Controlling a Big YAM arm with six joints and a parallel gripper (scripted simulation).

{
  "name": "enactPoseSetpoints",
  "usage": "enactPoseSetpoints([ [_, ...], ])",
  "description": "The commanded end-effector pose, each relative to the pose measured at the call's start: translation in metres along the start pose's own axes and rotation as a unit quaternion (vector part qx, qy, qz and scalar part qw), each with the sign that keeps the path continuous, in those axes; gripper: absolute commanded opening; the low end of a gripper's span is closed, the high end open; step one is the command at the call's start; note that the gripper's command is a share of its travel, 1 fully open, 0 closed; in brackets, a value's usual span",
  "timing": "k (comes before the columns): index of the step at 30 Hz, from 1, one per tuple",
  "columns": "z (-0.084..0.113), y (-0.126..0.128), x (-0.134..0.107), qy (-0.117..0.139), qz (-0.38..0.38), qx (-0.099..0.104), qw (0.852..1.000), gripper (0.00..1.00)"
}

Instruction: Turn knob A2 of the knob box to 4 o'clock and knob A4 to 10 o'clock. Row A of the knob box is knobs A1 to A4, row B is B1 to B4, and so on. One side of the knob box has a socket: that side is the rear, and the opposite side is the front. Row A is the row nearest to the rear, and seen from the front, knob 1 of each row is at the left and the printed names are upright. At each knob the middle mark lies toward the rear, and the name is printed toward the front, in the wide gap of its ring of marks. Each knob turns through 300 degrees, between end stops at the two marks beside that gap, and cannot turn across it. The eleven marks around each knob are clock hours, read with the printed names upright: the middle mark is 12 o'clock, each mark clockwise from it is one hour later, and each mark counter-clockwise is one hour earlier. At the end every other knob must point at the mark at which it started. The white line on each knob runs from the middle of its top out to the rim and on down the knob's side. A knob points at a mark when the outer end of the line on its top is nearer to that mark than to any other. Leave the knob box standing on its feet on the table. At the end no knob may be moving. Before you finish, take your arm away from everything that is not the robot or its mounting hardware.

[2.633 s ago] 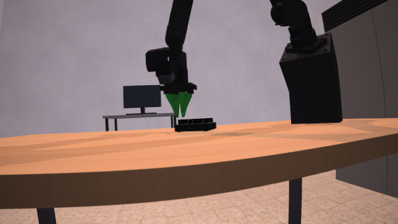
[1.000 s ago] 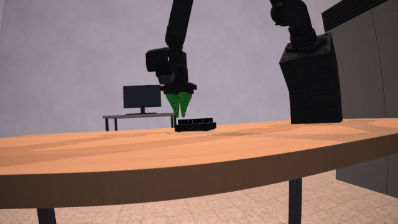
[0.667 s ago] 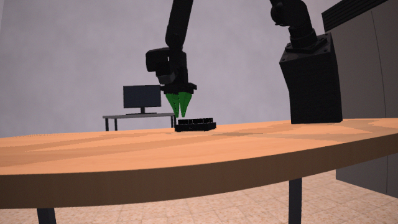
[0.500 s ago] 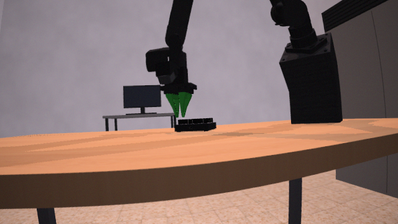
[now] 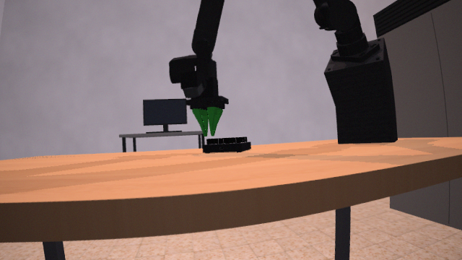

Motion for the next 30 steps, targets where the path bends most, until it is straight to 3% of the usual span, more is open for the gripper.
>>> enactPoseSetpoints([
  [1,0.001,-0.011,-0.005,-0.002,0.003,-0.011,1.000,0.19],
  [13,-0.008,-0.009,0.006,-0.006,0.005,-0.006,1.000,0.19],
  [30,-0.016,-0.008,0.002,-0.003,0.001,-0.007,1.000,0.19],
])
Point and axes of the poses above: the point where the finger pads meet when closed, its own z axis back along the fingers, its own y axis across the jaws, x = y × z, the point moved 2 cm from there along z, back along the fingers, and after that the axes turned 1 degree about -z, right-handed, at the moved point
